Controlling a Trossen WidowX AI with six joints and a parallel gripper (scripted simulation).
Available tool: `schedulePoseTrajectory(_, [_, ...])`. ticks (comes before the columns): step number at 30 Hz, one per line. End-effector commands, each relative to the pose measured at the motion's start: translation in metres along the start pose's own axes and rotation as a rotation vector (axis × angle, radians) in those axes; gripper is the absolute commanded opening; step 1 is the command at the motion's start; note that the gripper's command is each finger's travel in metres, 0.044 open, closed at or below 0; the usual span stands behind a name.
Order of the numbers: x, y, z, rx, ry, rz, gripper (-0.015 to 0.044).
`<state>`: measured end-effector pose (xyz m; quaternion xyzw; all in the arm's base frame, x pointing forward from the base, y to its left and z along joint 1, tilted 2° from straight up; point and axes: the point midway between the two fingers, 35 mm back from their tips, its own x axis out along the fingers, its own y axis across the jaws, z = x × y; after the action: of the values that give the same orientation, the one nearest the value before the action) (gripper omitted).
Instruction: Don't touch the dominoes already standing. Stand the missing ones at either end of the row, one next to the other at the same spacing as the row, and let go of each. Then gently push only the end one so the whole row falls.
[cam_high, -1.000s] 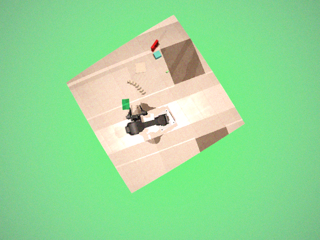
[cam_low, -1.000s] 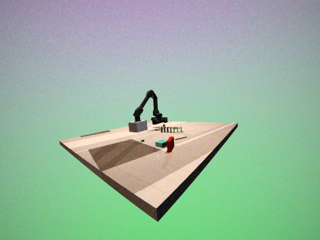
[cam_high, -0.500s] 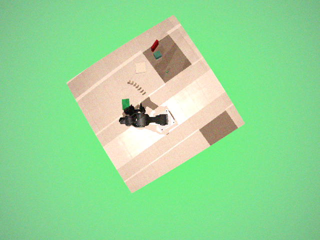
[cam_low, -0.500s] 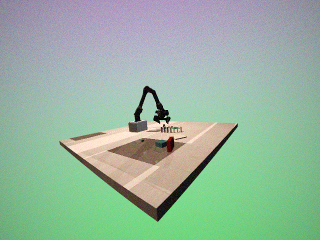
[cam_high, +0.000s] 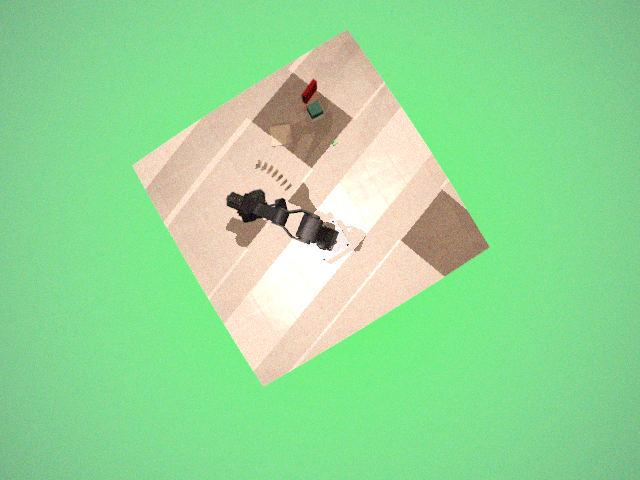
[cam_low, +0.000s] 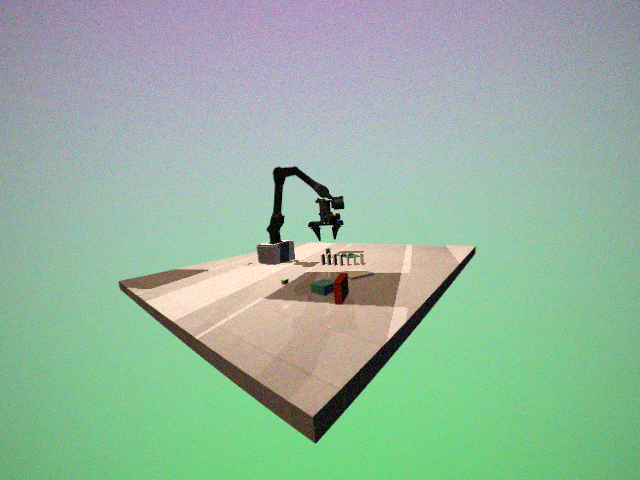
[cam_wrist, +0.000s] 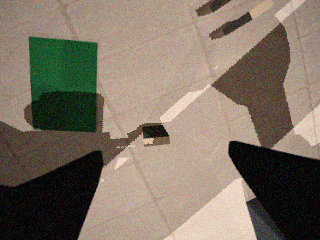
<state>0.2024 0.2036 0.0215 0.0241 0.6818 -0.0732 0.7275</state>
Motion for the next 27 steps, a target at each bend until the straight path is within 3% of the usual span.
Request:
schedulePoseTrajectory(1, [-0.010, 0.001, -0.003, -0.026, 0.071, 0.051, 0.0440])
schedulePoseTrajectory(6, [-0.009, 0.001, -0.003, -0.026, 0.071, 0.051, 0.0440])
schedulePoseTrajectory(13, [0.053, 0.004, -0.008, -0.026, 0.071, 0.051, 0.0440])
schedulePoseTrajectory(27, [0.069, 0.004, -0.010, -0.026, 0.072, 0.051, 0.0440])
